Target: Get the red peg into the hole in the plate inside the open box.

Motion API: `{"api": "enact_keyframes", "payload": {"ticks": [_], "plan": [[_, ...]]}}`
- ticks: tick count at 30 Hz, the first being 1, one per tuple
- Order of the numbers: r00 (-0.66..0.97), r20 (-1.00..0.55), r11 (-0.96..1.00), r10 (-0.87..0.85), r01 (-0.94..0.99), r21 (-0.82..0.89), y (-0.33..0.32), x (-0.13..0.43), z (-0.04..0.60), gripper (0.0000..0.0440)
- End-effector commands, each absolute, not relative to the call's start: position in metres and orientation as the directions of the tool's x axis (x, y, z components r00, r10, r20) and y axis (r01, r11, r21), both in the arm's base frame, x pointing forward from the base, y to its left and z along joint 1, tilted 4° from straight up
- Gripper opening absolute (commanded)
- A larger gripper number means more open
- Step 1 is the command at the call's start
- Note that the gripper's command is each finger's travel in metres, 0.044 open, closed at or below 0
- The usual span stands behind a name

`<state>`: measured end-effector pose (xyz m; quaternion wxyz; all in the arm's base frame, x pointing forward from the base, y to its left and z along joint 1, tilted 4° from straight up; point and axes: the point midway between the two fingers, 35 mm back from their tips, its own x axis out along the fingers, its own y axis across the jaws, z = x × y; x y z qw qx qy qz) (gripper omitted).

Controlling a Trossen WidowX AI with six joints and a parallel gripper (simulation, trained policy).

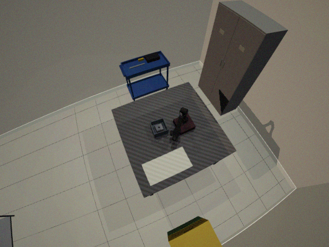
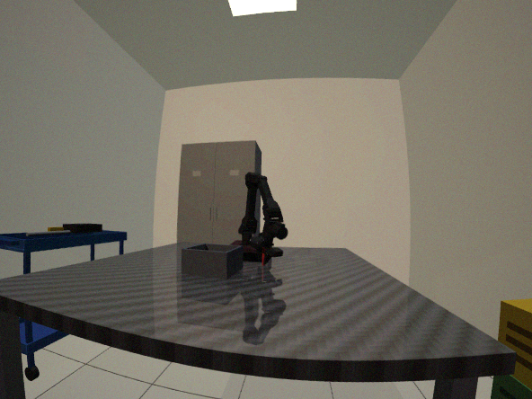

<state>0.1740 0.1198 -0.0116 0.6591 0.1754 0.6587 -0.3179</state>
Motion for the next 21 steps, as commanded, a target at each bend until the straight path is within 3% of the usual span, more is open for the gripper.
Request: {"api": "enact_keyframes", "payload": {"ticks": [1,5,21], "plan": [[-0.095,-0.974,0.733,-0.204,0.645,-0.216,0.117,0.171,-0.015,0.0081],[-0.118,-0.967,0.729,-0.226,0.638,-0.248,0.115,0.168,-0.016,0.0],[0.01,-0.96,0.738,-0.28,0.642,-0.208,0.102,0.198,0.05,0.0]]}}
